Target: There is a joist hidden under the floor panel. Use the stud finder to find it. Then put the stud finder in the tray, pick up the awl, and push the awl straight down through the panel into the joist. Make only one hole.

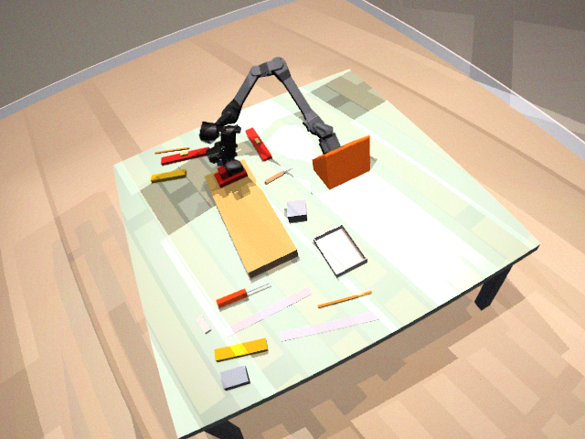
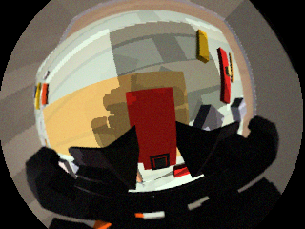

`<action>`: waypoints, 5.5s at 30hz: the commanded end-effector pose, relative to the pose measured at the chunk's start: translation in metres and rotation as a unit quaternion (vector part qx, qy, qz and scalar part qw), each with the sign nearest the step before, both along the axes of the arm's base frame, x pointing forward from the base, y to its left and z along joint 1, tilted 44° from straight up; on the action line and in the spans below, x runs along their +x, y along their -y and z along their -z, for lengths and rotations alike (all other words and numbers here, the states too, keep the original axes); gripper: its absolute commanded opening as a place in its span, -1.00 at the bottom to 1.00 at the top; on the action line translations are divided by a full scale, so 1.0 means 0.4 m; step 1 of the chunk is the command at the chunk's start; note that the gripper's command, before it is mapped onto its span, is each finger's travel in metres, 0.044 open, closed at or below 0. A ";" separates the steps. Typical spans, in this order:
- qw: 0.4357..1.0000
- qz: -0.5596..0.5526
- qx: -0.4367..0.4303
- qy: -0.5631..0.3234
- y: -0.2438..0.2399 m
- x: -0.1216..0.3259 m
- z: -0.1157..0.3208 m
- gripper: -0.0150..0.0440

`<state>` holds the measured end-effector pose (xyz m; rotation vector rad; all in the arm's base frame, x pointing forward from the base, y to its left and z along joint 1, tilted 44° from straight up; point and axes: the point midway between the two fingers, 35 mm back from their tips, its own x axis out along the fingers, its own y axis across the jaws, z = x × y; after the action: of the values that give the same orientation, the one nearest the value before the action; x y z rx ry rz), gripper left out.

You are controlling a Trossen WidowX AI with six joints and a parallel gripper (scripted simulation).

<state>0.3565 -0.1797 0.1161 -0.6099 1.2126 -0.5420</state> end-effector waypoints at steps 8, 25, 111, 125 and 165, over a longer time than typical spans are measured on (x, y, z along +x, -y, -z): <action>1.000 0.002 -0.002 0.002 0.014 -0.002 -0.013 -0.49; 1.000 0.005 0.000 0.001 -0.074 0.011 -0.108 -0.49; 0.710 -0.515 0.020 -0.481 -1.060 -0.438 0.786 -0.49; 0.710 -0.515 0.019 -0.481 -0.995 -0.435 0.862 -0.49; 0.711 -0.509 0.019 -0.484 -0.911 -0.442 0.943 0.67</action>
<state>0.1792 0.1819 -0.2631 -1.4885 1.5663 0.8859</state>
